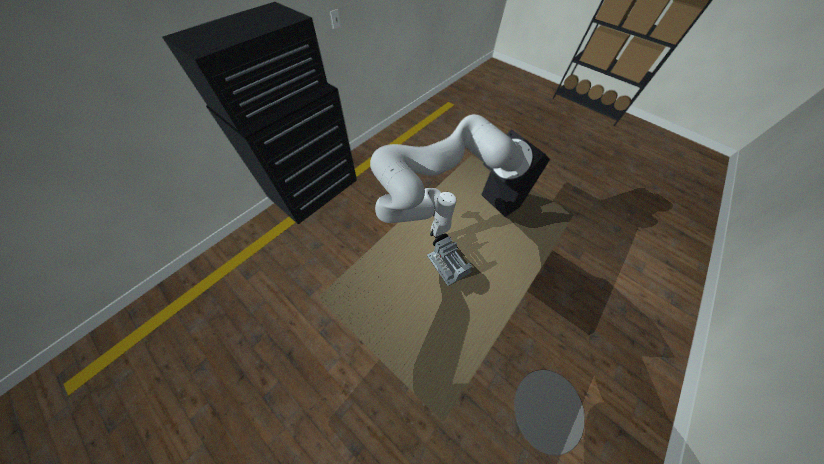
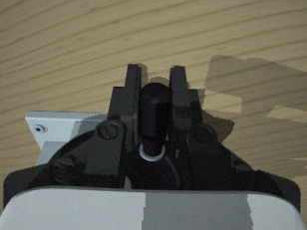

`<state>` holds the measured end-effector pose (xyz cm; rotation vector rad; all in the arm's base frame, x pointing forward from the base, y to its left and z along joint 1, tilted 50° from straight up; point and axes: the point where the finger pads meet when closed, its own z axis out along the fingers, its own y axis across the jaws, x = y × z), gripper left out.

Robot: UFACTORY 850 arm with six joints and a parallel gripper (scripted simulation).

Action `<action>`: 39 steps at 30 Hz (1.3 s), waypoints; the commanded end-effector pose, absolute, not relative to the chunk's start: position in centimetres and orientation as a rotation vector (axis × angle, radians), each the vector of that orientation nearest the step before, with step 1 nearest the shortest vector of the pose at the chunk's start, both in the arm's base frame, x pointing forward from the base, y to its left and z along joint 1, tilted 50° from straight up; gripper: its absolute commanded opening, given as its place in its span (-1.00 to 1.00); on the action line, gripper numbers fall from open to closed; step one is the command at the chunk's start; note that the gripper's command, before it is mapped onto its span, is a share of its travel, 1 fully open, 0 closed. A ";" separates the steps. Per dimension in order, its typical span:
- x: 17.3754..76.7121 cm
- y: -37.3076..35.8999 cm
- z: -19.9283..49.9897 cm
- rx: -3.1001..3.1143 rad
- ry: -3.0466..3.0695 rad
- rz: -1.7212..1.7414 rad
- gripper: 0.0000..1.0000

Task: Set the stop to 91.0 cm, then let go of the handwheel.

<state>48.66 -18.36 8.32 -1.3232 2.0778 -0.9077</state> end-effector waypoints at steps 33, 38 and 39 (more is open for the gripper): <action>49.8 -18.9 8.9 -1.322 2.077 -0.909 -0.88; 49.8 -18.9 9.0 -1.322 2.077 -0.909 -0.88; 49.8 -18.9 9.0 -1.322 2.077 -0.909 -0.88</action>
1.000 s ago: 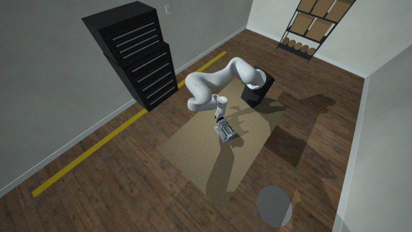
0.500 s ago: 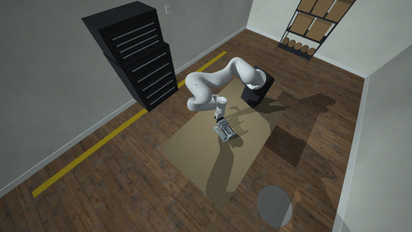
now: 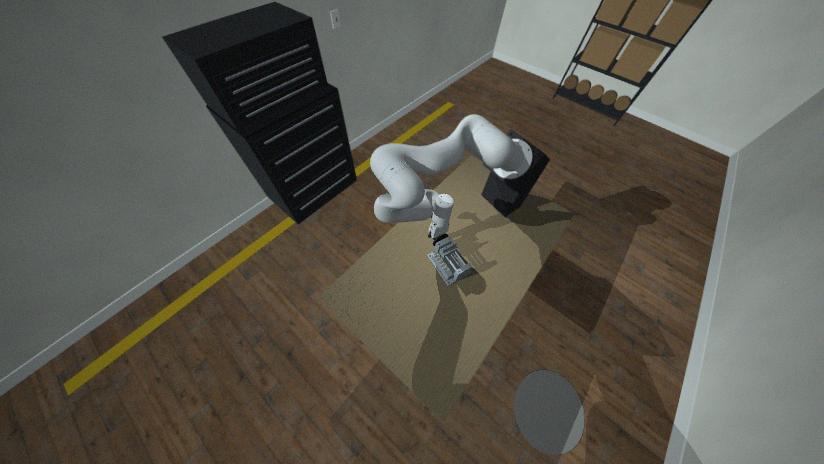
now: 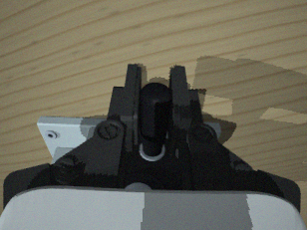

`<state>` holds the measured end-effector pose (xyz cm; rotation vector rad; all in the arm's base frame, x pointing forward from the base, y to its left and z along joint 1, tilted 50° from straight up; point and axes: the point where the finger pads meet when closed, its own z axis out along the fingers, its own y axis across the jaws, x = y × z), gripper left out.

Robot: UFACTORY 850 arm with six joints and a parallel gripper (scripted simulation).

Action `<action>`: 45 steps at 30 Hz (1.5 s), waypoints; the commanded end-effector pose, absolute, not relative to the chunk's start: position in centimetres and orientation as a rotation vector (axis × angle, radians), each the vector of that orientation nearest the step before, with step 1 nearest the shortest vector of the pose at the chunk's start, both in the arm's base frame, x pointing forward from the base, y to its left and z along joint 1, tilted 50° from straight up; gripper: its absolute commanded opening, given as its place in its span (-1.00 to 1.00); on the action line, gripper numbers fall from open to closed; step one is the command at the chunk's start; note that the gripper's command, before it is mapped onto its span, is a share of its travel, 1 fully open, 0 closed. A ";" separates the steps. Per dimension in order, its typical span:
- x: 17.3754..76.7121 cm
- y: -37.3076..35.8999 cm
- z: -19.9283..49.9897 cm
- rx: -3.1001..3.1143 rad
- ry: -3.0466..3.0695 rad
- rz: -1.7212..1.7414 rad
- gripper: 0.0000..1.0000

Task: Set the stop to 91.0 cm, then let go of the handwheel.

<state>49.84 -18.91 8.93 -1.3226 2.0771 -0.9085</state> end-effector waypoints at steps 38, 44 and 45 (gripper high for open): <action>49.9 -18.9 9.0 -1.322 2.077 -0.909 0.13; 49.9 -18.9 9.0 -1.322 2.077 -0.909 0.13; 49.9 -18.9 9.0 -1.322 2.077 -0.909 0.13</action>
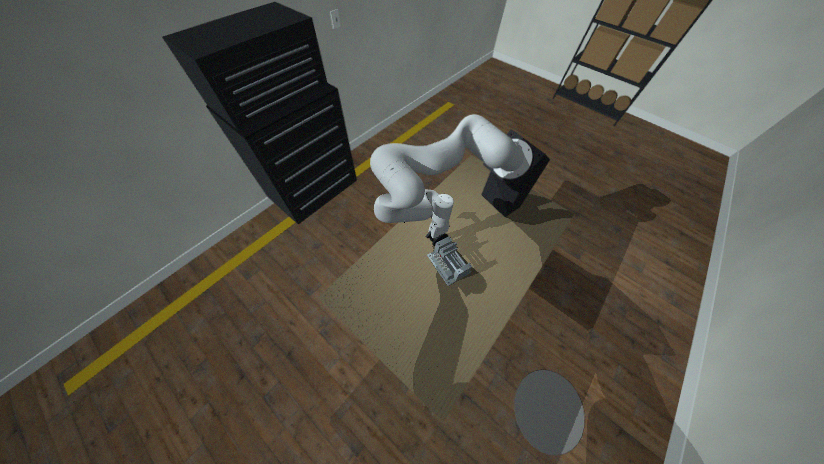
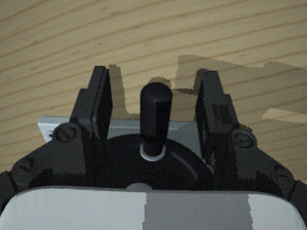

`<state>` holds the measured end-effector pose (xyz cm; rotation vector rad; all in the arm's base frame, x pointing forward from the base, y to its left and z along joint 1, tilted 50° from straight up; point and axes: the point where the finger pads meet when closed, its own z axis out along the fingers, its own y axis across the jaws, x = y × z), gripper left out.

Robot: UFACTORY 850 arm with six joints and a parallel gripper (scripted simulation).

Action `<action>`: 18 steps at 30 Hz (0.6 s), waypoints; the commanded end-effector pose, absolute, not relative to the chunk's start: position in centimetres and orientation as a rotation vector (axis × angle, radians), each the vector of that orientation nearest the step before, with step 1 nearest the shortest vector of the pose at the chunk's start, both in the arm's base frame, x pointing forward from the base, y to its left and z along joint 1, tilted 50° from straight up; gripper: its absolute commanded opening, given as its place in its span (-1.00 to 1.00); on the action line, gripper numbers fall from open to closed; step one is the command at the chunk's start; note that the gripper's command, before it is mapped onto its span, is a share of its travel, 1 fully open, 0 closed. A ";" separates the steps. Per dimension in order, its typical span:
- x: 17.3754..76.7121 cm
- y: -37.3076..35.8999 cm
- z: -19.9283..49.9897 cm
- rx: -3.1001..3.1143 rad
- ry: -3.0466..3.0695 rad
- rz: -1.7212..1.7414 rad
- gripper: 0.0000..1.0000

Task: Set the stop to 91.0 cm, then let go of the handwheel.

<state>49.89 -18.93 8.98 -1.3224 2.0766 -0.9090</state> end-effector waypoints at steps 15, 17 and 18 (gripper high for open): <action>47.0 -17.9 11.6 -1.322 2.077 -0.909 0.13; 47.0 -17.9 11.6 -1.322 2.077 -0.909 0.13; 46.0 -17.5 12.4 -1.322 2.077 -0.909 0.13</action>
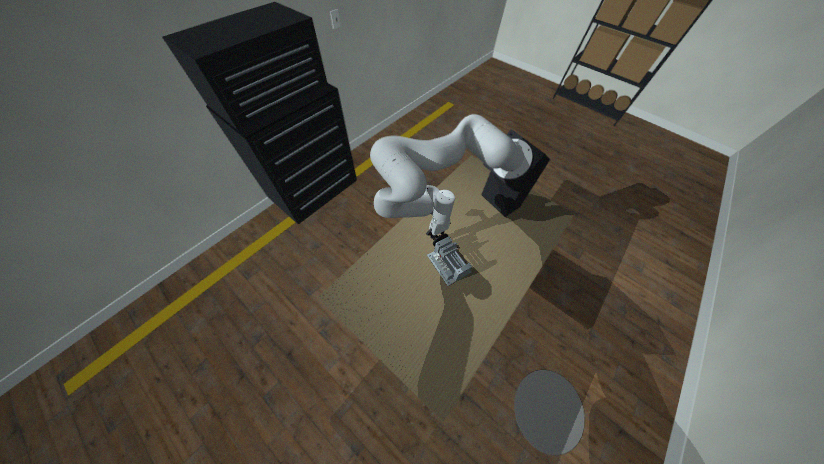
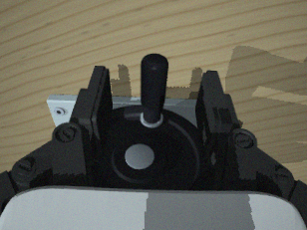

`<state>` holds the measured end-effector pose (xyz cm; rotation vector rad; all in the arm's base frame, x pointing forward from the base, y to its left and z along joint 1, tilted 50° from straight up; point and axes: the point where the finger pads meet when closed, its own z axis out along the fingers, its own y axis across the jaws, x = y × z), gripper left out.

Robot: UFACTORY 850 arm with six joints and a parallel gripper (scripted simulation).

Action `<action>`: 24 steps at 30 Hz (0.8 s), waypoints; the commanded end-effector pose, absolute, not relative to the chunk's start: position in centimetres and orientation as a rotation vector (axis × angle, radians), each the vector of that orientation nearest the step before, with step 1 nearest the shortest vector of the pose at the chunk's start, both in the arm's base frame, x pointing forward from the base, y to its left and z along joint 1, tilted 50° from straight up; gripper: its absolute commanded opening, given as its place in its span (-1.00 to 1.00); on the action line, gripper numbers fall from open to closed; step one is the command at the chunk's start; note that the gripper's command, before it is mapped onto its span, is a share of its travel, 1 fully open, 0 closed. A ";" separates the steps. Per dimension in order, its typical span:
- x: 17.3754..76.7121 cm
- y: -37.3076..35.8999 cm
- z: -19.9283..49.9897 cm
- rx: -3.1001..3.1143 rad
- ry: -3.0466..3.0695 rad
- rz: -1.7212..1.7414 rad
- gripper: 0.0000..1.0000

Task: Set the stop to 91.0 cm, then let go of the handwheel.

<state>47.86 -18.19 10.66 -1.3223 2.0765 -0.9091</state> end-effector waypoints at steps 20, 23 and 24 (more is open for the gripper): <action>42.7 -16.3 15.4 -1.322 2.077 -0.909 0.13; 42.5 -16.2 15.6 -1.322 2.077 -0.909 0.13; 42.2 -16.1 15.8 -1.322 2.077 -0.909 0.13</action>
